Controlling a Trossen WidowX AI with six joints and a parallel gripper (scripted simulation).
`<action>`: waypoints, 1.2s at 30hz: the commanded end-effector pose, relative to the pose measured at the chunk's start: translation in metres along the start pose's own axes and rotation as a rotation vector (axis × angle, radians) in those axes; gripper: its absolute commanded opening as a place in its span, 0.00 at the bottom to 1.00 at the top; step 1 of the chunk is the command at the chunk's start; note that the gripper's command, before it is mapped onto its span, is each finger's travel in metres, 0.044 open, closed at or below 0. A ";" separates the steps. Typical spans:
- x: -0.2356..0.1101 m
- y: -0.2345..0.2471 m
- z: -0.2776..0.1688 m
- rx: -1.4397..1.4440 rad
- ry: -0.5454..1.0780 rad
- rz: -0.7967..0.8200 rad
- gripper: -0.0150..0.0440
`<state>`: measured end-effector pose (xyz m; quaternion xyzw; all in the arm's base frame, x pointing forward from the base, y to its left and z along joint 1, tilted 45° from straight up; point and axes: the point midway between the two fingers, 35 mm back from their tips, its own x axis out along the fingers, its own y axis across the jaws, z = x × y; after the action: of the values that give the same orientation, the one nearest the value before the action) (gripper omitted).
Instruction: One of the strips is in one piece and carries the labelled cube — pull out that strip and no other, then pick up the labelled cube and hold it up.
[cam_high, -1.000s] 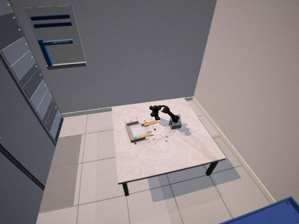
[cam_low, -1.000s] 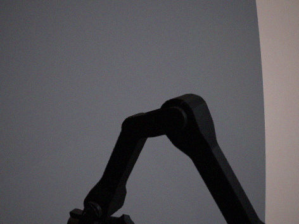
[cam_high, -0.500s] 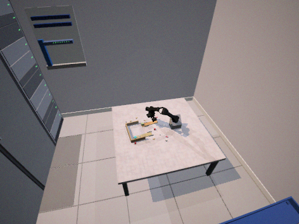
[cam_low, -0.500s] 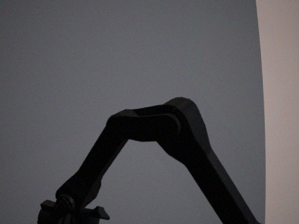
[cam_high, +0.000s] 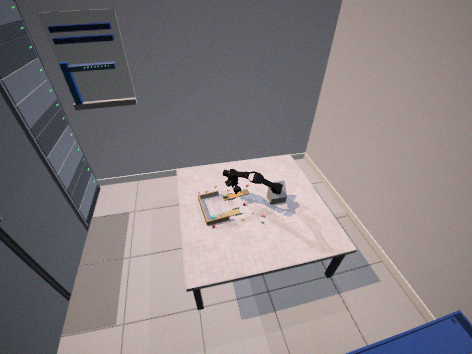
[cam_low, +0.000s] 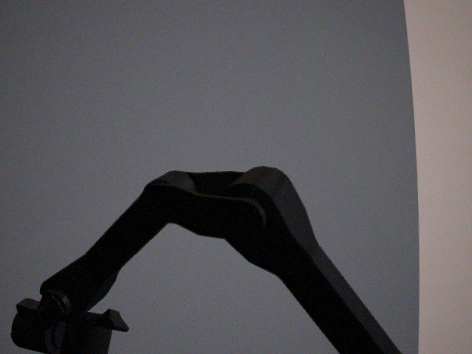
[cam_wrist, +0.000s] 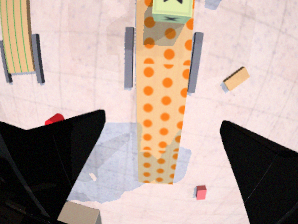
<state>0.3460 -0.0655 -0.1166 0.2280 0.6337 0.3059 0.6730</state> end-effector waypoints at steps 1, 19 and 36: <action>-0.001 0.000 0.015 0.005 -0.001 0.005 1.00; -0.006 0.001 0.088 0.003 -0.003 0.005 1.00; 0.016 0.001 0.093 0.003 -0.004 0.005 0.68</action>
<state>0.4404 -0.0517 -0.1135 0.2256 0.6294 0.3064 0.6775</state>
